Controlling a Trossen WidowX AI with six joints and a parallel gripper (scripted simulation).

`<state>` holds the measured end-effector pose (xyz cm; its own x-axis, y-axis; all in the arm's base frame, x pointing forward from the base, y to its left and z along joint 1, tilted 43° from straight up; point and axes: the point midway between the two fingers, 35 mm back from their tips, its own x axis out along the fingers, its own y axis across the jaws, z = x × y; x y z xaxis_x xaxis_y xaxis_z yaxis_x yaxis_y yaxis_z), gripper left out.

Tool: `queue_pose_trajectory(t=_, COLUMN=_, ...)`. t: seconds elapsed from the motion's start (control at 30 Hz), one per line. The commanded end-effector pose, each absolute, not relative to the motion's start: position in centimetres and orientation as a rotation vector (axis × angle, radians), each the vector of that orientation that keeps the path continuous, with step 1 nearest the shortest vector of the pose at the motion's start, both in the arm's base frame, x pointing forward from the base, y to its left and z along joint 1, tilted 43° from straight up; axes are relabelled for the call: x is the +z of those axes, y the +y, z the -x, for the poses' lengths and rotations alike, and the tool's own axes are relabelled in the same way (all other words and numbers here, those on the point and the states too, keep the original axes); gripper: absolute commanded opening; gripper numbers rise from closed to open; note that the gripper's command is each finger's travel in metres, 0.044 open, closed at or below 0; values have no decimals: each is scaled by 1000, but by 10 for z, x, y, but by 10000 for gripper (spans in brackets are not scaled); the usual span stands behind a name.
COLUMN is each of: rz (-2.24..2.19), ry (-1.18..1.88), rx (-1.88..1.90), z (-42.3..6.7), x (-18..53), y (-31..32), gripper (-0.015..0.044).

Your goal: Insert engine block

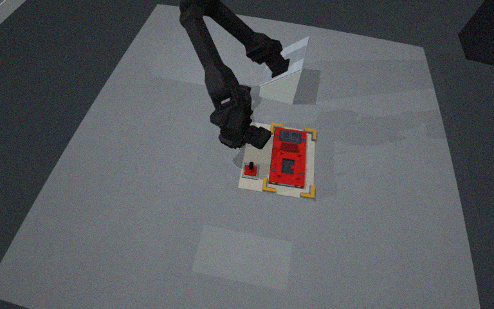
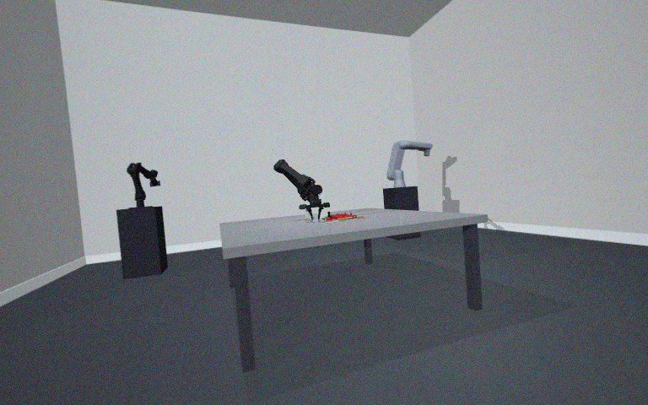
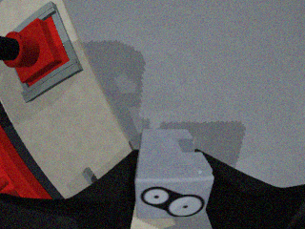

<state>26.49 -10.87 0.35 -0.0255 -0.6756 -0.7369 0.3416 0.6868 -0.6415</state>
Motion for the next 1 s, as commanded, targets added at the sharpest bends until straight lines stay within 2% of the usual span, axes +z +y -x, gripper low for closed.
queue_pose_trajectory(t=0.0, rz=311, ry=1371, rx=-834, z=-265, x=4, y=-109, gripper=105)
queue_pose_trajectory(t=0.13, rz=297, ry=1355, rx=-846, z=-267, x=6, y=-108, gripper=0)
queue_pose_trajectory(t=0.97, rz=277, ry=1352, rx=-833, z=-279, x=60, y=-59, gripper=0)
